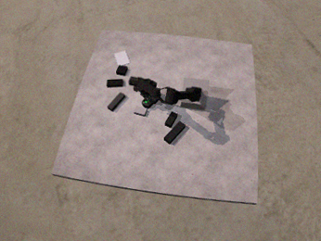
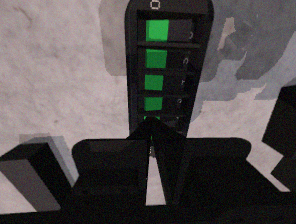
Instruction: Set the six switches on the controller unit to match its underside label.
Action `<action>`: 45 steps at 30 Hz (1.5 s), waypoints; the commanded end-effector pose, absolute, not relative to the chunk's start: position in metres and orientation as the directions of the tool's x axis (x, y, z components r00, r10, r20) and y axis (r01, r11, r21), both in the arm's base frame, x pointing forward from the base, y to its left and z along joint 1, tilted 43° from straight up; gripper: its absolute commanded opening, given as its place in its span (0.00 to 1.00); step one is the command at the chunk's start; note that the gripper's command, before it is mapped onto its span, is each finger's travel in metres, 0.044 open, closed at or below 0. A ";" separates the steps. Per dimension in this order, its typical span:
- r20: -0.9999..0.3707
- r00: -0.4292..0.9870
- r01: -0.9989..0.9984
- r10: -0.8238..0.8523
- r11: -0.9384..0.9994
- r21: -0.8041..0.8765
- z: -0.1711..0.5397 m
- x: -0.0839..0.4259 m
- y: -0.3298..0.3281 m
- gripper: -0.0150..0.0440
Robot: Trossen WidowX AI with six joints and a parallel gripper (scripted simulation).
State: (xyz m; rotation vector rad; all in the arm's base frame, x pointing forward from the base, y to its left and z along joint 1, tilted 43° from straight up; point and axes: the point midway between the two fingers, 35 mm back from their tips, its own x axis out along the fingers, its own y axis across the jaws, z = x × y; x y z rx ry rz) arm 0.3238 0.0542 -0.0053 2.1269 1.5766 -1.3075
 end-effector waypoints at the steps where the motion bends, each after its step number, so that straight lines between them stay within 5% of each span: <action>1: -0.733 0.046 0.845 0.679 -0.417 -0.334 -0.004 0.324 0.053 0.25; 17: -0.729 0.045 0.843 0.683 -0.418 -0.339 0.045 0.314 0.044 0.25; 45: -0.729 0.046 0.843 0.683 -0.418 -0.339 0.019 0.317 0.070 0.25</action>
